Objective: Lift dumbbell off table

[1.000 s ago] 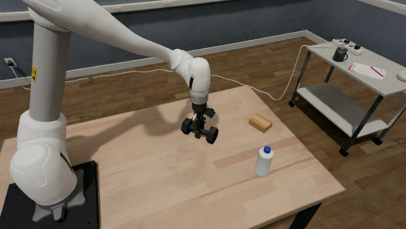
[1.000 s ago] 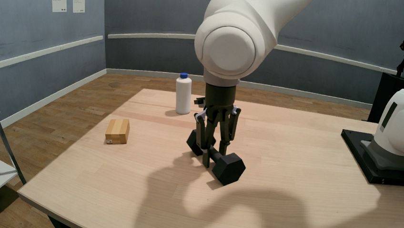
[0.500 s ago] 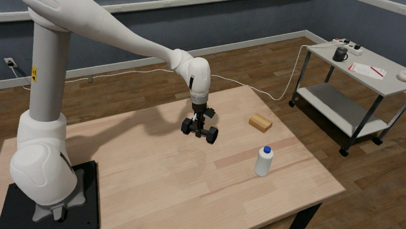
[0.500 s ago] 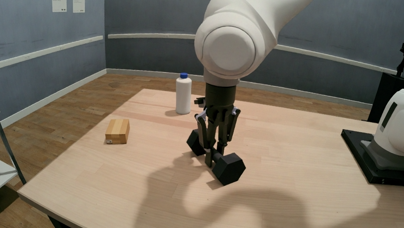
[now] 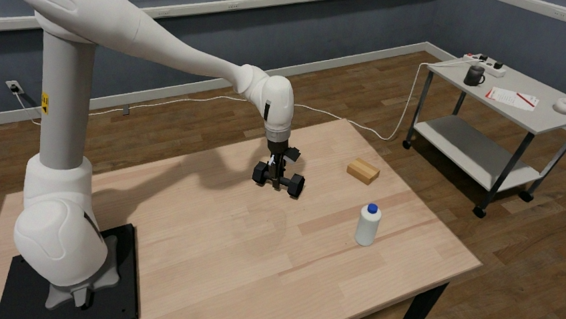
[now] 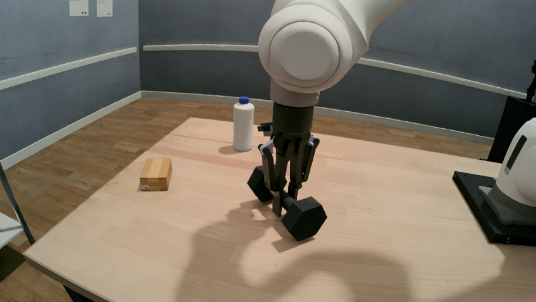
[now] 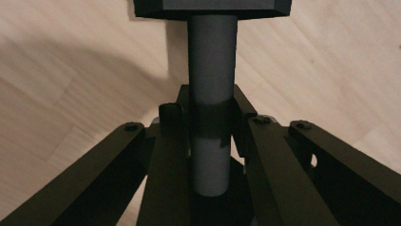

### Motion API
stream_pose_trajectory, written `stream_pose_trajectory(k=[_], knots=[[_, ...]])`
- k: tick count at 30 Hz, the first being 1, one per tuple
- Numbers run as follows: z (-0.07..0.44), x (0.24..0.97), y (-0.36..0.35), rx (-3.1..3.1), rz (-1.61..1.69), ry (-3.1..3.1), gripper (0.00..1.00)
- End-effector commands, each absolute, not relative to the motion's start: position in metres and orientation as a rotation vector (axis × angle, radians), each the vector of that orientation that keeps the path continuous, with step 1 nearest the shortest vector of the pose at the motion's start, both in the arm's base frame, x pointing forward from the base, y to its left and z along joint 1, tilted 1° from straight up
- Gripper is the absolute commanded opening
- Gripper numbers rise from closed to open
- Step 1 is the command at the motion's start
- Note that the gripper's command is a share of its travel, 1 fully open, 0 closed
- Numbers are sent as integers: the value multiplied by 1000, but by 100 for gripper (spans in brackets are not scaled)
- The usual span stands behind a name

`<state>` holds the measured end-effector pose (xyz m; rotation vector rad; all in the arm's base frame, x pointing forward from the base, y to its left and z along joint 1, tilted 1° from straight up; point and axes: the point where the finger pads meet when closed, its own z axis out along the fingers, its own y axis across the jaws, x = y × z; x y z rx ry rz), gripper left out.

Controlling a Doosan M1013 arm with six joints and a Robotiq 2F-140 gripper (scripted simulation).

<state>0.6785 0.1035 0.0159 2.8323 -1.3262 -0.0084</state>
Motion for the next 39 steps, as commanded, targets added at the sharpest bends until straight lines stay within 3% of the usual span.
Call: stream_pose_trajectory(k=[1, 39], knots=[[22, 679, 104, 2833, -6, -1327, 10], [114, 680, 105, 2834, -6, -1327, 10]])
